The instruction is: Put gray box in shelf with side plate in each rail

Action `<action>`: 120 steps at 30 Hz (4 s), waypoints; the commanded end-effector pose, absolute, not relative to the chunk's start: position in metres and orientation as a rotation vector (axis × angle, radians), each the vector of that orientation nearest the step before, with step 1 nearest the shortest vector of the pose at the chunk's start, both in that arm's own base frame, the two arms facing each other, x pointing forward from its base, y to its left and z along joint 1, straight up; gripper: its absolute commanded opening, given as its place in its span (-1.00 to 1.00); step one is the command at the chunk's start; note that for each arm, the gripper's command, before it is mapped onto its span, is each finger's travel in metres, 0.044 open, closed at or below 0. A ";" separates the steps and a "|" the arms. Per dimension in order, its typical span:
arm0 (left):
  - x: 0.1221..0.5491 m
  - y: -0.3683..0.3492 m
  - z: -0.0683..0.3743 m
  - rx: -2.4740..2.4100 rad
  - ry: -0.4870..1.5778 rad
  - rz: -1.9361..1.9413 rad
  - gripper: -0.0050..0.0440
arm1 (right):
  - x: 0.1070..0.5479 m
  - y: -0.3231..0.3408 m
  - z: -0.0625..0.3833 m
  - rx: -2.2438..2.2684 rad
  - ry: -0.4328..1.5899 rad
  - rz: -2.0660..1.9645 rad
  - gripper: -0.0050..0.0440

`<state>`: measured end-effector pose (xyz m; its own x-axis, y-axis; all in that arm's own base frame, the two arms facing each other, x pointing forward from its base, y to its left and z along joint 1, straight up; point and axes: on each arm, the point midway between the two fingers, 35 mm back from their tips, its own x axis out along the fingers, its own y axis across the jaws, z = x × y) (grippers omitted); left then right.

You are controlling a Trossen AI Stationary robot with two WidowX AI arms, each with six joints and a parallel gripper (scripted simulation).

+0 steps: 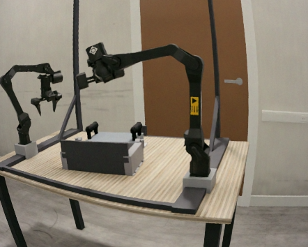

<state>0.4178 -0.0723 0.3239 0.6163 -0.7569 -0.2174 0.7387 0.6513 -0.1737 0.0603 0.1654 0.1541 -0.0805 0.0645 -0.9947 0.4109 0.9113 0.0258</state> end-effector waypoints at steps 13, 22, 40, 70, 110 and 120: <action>0.415 -0.073 0.334 -0.053 0.257 -0.863 1.00 | 0.061 0.168 0.159 0.388 1.634 -0.277 1.00; 0.415 -0.077 0.336 -0.028 0.256 -0.864 0.61 | 0.069 0.170 0.155 0.420 1.615 -0.309 0.61; 0.395 -0.188 0.244 0.547 0.594 -0.870 0.31 | 0.191 0.220 0.129 0.963 1.283 -0.588 0.31; 0.364 -0.336 0.124 1.265 0.976 -0.786 0.31 | 0.277 0.258 0.107 1.319 0.987 -0.778 0.31; 0.387 -0.332 0.056 1.279 0.990 -0.793 -0.17 | 0.302 0.262 0.045 1.314 0.989 -0.777 -0.33; 0.388 -0.332 0.057 1.277 0.987 -0.791 -0.53 | 0.302 0.262 0.045 1.314 0.989 -0.777 -0.36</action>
